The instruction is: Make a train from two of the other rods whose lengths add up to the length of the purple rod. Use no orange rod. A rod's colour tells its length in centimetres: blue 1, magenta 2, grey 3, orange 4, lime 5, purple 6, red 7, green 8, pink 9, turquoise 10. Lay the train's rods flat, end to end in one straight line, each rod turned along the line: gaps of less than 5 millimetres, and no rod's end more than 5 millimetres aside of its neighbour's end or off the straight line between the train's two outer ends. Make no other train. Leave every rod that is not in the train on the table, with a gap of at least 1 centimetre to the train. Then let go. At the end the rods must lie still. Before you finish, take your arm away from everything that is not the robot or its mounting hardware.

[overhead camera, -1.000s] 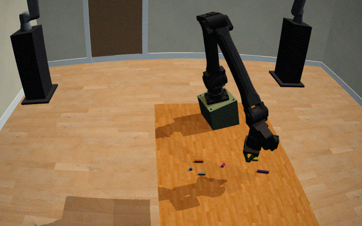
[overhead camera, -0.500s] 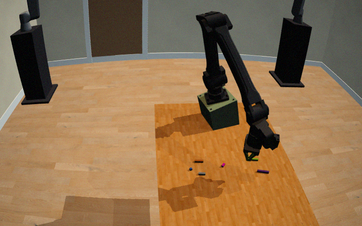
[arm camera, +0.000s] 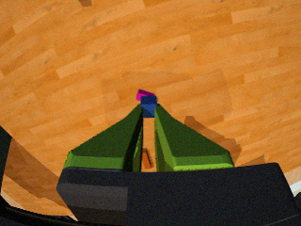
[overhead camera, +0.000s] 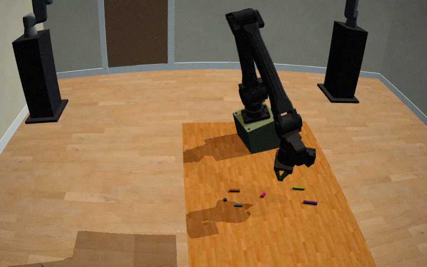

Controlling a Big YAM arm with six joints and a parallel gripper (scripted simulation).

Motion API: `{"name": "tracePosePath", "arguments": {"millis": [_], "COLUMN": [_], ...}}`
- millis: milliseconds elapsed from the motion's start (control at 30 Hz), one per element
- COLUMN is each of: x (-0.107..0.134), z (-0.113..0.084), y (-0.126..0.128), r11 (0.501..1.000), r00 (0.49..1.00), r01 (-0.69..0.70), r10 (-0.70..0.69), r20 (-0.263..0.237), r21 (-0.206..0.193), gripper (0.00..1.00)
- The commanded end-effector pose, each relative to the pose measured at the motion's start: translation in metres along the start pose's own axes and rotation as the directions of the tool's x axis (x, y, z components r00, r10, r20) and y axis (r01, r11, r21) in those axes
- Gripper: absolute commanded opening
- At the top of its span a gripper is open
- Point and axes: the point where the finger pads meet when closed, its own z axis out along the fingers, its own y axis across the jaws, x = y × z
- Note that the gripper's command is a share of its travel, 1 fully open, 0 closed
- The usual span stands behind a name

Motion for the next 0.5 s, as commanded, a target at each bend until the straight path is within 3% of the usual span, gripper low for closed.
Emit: {"name": "tracePosePath", "arguments": {"millis": [0, 167, 467], "x": [-0.005, -0.010, 0.002], "z": [-0.007, -0.006, 0.021], "y": [-0.025, -0.024, -0.005], "r11": [0.999, 0.999, 1.000], "r00": [1.000, 1.000, 1.000], "r01": [-0.002, 0.008, 0.008], "r10": [0.001, -0.009, -0.008], "r20": [0.020, 0.024, 0.004], "r21": [0.034, 0.040, 0.002], "gripper": [0.04, 0.04, 0.04]}}
